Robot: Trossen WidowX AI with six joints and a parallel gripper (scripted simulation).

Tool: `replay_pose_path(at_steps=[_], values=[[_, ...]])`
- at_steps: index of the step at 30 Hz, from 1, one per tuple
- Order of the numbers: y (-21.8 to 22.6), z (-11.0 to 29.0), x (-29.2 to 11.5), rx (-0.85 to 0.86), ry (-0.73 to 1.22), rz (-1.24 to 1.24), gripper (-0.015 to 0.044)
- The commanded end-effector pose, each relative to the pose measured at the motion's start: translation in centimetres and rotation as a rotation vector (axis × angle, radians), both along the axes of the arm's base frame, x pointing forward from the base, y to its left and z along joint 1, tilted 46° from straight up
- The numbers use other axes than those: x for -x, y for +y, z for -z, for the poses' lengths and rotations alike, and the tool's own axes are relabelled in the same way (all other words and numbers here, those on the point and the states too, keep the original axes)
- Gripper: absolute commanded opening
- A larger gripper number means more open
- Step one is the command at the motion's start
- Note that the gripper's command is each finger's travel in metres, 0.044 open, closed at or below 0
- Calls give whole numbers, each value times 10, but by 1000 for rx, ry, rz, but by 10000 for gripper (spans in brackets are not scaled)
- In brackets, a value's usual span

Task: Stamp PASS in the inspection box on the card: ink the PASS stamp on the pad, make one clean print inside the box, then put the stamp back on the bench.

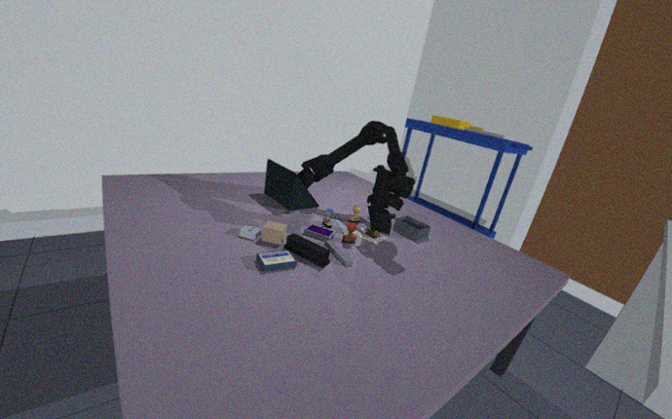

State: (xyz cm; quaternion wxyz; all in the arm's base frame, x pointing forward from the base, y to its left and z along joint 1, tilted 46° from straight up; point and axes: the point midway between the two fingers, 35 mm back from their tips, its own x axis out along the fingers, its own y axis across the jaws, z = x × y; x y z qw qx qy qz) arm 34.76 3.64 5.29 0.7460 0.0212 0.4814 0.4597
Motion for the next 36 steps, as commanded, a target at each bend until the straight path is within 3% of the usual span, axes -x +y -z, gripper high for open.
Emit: replay_pose_path(at_steps=[1,36], values=[[3,2,-1,-2,1,-2,0],[0,-1,0,-2,1,-2,0]])
